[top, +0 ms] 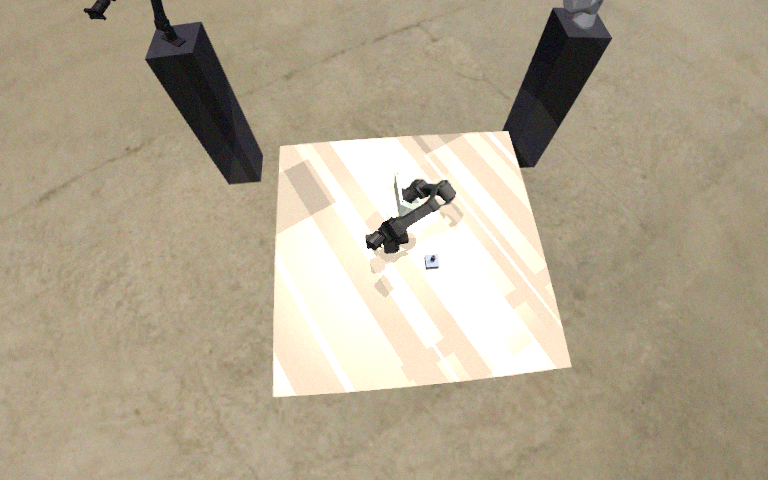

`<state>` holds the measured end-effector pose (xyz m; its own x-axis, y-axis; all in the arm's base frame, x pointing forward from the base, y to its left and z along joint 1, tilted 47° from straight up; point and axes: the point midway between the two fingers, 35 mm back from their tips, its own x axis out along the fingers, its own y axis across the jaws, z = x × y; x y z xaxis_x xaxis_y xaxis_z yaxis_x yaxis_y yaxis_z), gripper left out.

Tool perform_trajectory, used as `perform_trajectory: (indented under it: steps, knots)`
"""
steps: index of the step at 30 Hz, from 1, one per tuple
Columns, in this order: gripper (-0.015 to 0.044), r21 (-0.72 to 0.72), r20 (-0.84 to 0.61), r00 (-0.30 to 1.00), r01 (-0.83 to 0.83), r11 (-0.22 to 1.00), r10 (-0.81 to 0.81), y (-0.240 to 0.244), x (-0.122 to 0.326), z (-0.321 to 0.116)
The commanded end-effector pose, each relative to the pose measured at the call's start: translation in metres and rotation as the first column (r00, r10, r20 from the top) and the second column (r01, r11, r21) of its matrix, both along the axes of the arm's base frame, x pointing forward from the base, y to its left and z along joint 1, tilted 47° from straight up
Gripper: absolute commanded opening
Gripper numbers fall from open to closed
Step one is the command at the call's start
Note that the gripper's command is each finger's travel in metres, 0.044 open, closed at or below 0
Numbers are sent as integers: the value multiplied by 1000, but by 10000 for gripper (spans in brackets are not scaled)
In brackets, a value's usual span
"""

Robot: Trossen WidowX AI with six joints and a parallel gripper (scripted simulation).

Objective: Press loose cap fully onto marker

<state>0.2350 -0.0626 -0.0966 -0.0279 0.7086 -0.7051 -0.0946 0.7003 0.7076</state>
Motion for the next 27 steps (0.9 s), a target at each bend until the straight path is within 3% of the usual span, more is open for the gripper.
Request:
perform_trajectory:
  steps: [1,27]
  knots:
    - [243,6,-7,1000,0,1000,0,7,-1,-5]
    - [243,10,-7,1000,-1,1000,1,36,-3,-31]
